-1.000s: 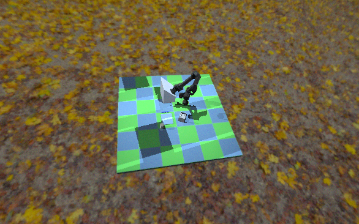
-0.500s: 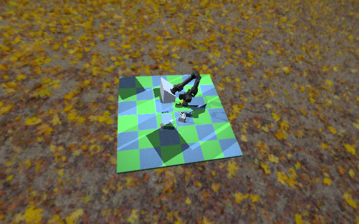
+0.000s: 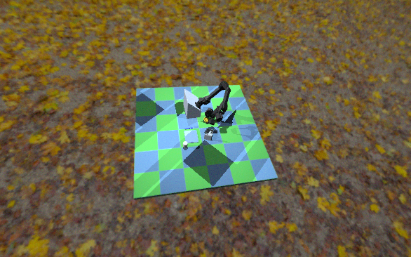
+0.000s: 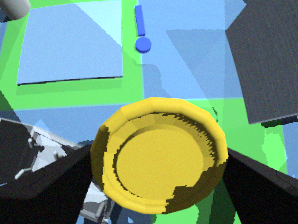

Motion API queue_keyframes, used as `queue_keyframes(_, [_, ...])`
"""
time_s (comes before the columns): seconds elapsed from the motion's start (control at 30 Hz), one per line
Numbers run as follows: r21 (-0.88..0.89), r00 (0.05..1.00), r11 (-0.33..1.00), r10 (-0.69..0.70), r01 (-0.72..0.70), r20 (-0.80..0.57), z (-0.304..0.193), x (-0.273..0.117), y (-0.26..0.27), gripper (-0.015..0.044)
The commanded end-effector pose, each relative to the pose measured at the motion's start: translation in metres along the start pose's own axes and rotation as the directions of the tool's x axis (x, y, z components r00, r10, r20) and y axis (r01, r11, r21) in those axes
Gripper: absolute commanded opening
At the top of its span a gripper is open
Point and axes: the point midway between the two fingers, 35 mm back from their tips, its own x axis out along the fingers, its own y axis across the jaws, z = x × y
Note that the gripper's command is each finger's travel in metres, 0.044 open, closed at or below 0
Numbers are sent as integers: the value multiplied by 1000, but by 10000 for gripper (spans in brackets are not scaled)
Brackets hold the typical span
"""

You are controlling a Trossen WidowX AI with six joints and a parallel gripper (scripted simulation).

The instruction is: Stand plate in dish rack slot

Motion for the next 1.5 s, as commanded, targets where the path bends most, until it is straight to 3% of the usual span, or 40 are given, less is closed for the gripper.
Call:
queue_keyframes(0.0, [-57, 996, 998, 32, -27, 89, 1, 9, 0, 0])
queue_keyframes(0.77, [-386, 846, 906, 337, -173, 413, -5, 38, 15, 0])
queue_keyframes(1.47, [-647, 583, 693, 681, -317, 444, -33, 38, 20, 0])
